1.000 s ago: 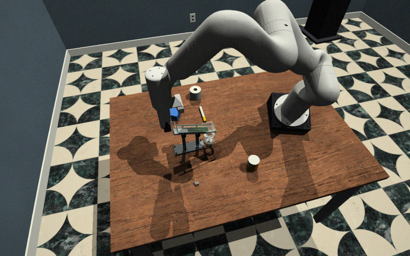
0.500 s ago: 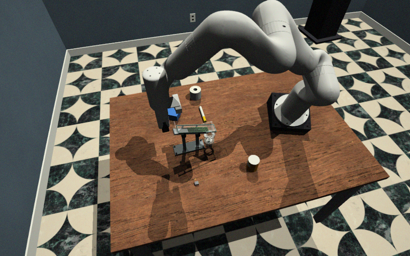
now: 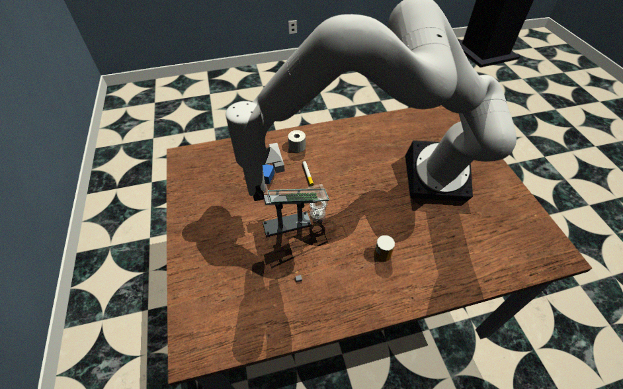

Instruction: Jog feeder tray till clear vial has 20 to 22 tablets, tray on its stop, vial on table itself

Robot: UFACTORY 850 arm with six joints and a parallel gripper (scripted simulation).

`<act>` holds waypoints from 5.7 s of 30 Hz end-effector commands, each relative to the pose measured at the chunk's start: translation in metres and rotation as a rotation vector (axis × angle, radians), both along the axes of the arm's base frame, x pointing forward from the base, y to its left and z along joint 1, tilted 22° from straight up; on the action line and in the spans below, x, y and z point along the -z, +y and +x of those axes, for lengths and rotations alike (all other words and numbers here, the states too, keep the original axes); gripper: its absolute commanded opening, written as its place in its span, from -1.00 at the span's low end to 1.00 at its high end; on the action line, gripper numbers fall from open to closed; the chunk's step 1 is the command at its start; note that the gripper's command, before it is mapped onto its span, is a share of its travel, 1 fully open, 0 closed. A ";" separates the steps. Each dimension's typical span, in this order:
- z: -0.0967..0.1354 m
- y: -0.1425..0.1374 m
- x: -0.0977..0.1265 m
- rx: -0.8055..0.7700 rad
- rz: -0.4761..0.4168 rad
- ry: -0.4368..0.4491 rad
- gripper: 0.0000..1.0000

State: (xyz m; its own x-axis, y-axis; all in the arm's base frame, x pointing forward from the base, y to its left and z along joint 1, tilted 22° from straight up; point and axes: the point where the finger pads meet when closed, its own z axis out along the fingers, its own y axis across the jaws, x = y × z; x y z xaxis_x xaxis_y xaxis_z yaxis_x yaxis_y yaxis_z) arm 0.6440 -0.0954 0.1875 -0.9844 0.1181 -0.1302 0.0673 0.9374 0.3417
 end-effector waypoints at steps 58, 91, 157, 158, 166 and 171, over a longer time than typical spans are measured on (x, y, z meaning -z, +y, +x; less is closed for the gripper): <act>-0.007 0.001 0.002 0.000 0.000 -0.002 -1.00; -0.002 0.000 0.000 0.000 0.000 -0.002 -1.00; 0.021 -0.005 -0.010 0.000 0.000 -0.002 -1.00; 0.021 -0.005 -0.010 0.000 0.000 -0.002 -1.00; 0.021 -0.005 -0.010 0.000 0.000 -0.002 -1.00; 0.012 -0.003 -0.006 0.000 0.000 -0.002 -1.00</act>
State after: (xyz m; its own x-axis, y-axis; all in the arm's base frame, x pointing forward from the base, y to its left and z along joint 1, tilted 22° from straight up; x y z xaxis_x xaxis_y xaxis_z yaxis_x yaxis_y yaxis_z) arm 0.6623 -0.0995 0.1954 -0.9845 0.1178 -0.1300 0.0669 0.9371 0.3426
